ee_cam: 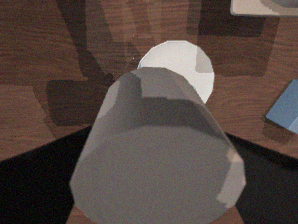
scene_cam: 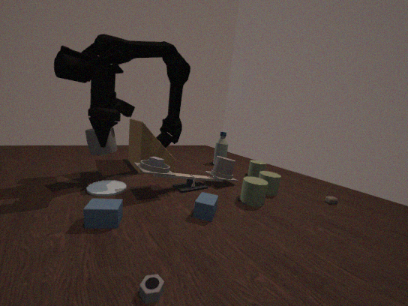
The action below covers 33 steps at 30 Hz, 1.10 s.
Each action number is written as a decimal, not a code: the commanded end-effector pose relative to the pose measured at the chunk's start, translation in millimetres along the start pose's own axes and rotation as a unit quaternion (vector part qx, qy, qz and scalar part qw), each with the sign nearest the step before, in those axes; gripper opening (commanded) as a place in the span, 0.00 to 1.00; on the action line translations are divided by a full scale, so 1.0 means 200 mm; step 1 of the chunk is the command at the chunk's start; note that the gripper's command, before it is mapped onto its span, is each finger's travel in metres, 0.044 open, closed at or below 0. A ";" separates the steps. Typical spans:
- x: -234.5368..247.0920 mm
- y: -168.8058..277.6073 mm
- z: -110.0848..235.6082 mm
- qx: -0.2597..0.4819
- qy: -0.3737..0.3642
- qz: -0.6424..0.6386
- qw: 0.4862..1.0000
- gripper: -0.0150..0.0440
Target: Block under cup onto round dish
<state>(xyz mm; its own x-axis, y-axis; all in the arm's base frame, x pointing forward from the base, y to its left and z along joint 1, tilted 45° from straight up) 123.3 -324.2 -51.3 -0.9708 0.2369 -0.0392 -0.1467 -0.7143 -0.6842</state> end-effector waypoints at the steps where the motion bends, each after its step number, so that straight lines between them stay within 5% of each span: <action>1: 0.20 0.11 -0.12 -0.001 -0.001 0.002 1.000 0.25; 33: 0.33 0.16 -0.48 -0.003 -0.001 0.003 1.000 0.25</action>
<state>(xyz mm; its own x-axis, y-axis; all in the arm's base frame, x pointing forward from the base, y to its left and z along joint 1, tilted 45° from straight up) 72.2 -274.3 -142.2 -0.9731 0.2260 -0.0443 -0.1352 -0.7161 -0.6847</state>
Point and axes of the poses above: the point midway between the two fingers, 35 mm back from their tips, its own z axis back along the fingers, its own x axis across the jaws, y = z × x, the point moved 8 cm from there along z, back along the fingers, and after that the axes turned 1 degree about z, right-handed, at the moved point
